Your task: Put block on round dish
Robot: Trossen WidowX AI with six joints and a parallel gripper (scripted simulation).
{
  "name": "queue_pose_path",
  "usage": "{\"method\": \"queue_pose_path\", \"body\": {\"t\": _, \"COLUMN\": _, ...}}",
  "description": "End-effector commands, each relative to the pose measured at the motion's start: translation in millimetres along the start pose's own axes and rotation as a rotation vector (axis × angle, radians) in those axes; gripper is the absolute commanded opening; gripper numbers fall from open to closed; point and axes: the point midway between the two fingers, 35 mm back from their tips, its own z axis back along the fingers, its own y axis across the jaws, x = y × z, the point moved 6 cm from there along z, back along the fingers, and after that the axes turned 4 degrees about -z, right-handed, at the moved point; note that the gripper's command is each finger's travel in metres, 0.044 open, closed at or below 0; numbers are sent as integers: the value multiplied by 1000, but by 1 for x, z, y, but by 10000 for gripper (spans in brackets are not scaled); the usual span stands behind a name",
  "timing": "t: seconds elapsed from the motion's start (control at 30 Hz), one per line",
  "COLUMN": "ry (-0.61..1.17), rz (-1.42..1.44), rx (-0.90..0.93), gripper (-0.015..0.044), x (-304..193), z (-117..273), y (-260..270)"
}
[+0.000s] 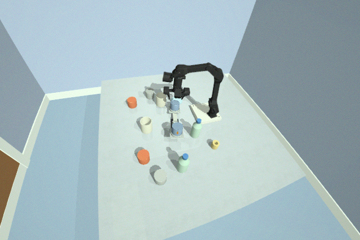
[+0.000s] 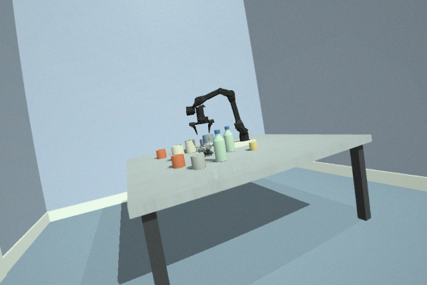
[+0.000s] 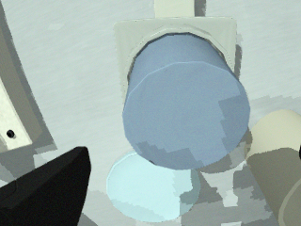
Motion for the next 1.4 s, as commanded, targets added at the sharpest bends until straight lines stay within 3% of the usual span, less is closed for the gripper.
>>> {"method": "queue_pose_path", "body": {"t": 0.0, "ry": -5, "rz": 5, "rx": 12, "gripper": 440, "x": 0, "z": -10, "y": 0}}
{"method": "queue_pose_path", "body": {"t": 1.37, "ry": -5, "rz": 5, "rx": 12, "gripper": 440, "x": 0, "z": -76, "y": 0}}
